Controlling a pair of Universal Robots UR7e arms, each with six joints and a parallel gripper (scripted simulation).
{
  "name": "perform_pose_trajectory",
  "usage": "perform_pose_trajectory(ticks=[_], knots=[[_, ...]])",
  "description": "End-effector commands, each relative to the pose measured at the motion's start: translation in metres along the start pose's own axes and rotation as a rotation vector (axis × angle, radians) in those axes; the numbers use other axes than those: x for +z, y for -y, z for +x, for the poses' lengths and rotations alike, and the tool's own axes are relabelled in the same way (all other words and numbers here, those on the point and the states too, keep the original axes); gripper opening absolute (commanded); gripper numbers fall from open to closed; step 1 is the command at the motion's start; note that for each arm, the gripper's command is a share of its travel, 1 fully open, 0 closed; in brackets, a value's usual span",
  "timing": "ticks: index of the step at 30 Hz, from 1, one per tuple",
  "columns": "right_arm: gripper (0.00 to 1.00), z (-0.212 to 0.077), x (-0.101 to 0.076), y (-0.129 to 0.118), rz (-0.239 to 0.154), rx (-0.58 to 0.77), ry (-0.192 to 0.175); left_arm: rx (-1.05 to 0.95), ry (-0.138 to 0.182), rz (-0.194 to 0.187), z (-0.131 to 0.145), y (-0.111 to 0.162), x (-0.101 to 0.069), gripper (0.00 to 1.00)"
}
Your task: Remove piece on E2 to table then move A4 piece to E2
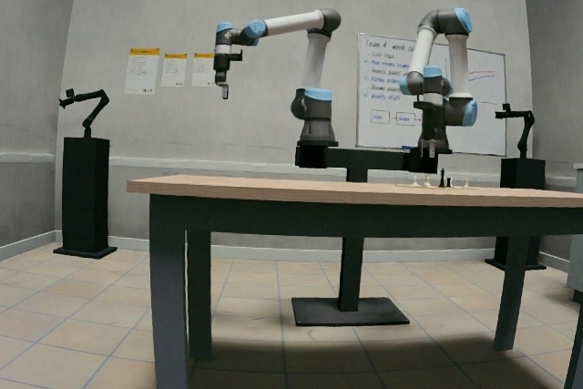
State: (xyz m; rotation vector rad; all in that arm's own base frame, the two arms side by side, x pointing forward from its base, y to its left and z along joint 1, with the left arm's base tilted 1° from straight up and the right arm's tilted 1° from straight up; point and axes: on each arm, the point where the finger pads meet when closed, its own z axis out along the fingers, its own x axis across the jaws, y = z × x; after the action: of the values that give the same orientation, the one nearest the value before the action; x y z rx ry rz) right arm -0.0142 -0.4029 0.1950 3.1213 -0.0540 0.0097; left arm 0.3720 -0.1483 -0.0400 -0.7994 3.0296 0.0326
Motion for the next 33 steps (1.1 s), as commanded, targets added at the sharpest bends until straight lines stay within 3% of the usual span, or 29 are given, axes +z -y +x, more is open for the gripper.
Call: perform_pose_trajectory(ticks=[1,33], knots=[[1.00,0.000,0.000,0.000,-0.001,0.000,0.000,0.000,0.000,0.001,0.000,0.000,0.001,0.73],[1.00,0.000,0.000,0.000,-0.001,0.000,0.000,0.000,0.000,0.001,-0.001,0.000,0.040,0.73]])
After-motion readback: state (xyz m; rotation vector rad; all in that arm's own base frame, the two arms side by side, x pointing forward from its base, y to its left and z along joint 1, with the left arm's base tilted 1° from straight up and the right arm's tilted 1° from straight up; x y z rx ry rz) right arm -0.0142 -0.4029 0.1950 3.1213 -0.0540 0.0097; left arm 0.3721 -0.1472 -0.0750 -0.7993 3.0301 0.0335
